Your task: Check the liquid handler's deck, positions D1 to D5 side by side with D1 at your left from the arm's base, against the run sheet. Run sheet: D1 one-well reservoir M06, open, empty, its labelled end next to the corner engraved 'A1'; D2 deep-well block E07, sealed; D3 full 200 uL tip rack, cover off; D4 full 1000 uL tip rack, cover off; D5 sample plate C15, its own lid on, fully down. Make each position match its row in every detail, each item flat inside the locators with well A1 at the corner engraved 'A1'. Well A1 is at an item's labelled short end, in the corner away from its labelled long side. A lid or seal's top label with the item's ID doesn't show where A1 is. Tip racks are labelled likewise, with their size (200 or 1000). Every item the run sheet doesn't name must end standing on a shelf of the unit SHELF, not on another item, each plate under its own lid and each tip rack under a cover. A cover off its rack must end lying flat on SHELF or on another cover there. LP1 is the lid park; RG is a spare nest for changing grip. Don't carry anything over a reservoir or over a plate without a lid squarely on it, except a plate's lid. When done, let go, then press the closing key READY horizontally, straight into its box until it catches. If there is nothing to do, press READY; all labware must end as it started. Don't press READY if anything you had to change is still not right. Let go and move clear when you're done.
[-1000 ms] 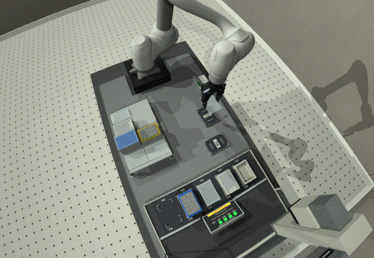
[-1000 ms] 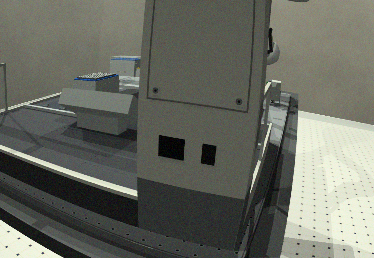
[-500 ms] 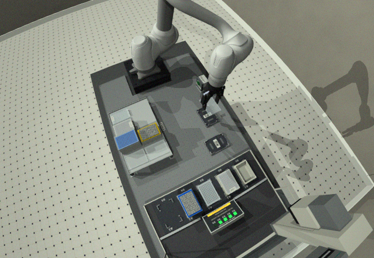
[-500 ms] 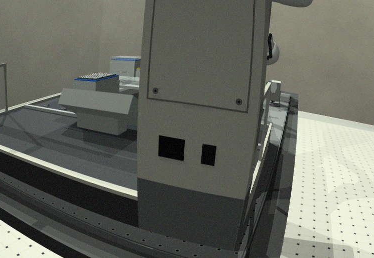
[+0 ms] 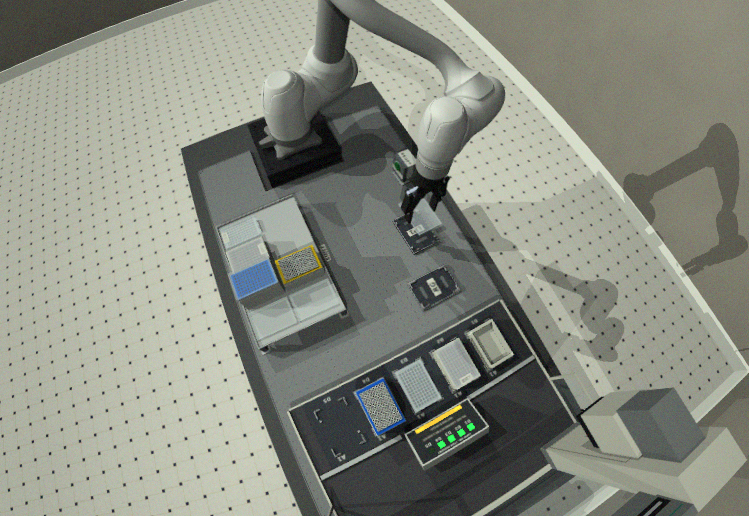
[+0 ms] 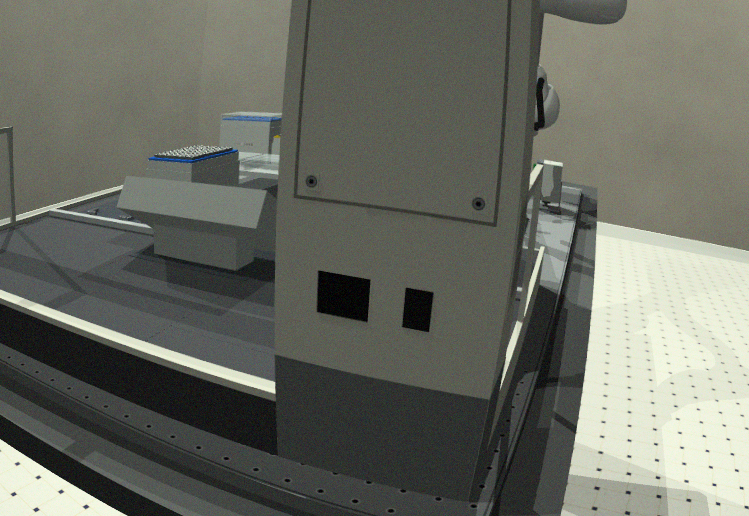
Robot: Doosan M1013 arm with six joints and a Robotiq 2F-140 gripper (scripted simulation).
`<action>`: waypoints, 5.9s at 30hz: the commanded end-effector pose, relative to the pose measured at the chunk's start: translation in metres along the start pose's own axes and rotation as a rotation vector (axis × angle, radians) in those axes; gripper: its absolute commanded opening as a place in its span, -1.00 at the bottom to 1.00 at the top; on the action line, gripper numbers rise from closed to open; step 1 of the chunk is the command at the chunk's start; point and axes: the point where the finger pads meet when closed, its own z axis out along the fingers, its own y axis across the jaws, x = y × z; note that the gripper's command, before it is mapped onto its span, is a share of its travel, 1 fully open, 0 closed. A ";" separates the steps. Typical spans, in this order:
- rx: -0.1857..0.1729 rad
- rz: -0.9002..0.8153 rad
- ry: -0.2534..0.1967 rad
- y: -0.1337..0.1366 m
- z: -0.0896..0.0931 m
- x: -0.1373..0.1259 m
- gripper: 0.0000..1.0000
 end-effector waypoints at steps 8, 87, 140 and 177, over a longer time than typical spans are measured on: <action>-0.001 0.000 -0.001 0.000 0.011 0.000 -0.80; -0.001 0.000 -0.001 0.000 0.096 0.000 -0.80; -0.001 0.000 -0.001 0.000 0.107 0.000 -0.80; -0.001 0.000 -0.001 0.000 0.108 0.000 0.31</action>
